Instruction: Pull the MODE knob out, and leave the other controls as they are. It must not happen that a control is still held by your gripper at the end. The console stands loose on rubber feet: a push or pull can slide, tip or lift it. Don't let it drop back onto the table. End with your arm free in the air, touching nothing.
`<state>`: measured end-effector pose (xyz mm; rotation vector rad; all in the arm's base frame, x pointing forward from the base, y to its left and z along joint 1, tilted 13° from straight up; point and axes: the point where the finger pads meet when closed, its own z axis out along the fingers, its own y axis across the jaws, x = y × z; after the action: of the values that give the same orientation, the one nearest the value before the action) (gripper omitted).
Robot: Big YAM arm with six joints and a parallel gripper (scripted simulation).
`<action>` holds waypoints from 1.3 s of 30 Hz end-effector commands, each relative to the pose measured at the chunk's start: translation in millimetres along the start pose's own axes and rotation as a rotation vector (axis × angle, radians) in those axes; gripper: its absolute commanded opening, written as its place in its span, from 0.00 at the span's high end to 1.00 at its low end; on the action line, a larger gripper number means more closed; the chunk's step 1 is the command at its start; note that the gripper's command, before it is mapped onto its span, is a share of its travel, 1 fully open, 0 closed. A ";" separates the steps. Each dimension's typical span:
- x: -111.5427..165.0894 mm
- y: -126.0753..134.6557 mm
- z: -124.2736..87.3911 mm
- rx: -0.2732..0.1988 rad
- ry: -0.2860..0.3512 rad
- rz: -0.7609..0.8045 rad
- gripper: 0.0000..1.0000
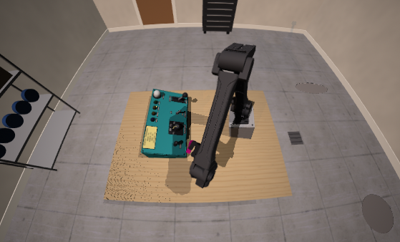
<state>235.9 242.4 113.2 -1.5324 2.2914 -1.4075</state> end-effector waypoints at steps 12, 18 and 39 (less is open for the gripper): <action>8.1 -24.8 16.6 -0.093 -0.189 0.314 0.00; 14.0 -38.2 32.5 -0.155 -0.321 0.533 0.00; 37.8 -88.2 95.6 -0.394 -0.812 1.359 0.00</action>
<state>317.6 148.3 125.8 -0.2365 2.2200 -0.0447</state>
